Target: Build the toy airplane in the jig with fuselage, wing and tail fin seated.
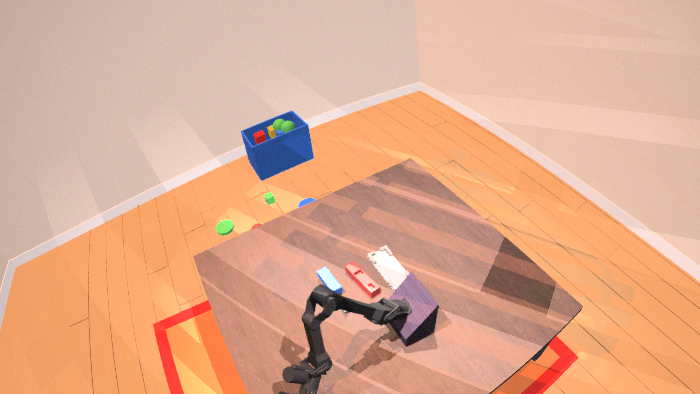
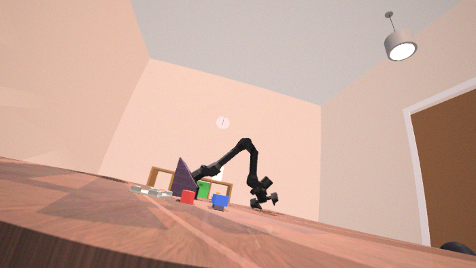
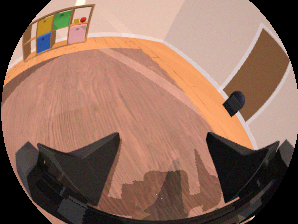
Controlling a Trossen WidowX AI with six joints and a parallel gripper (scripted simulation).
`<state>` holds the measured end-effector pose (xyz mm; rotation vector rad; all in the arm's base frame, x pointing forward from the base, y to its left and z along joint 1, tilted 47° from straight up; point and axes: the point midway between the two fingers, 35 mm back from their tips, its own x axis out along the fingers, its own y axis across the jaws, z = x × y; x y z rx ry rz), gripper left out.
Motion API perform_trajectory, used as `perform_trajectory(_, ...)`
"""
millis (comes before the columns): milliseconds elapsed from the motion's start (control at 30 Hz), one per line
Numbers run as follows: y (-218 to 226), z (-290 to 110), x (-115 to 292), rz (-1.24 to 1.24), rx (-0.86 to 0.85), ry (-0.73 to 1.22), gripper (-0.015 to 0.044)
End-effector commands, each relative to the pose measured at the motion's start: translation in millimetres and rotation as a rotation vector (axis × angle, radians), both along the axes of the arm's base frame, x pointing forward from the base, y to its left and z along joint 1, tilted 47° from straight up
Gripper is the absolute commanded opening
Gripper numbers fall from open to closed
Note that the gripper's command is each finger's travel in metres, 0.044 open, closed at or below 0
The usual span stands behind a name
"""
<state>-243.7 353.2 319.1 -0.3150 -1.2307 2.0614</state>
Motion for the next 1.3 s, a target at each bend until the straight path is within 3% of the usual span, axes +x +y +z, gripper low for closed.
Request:
perform_trajectory(0,25.1,34.8,56.4,-0.190,0.078,0.003,0.0440)
perform_trajectory(333,59.5,60.8,176.5,-0.504,0.099,-0.031,0.0440)
perform_trajectory(533,56.3,72.1,258.4,-0.710,0.091,0.007,0.0440)
perform_trajectory(733,57.9,40.8,356.5,-0.980,-0.010,-0.092,0.0440)
perform_trajectory(1000,20.1,-2.3,481.8,-1.309,-0.182,-0.215,0.0440)
perform_trajectory(1267,-61.9,-47.7,590.3,-1.610,-0.414,-0.300,0.0440)
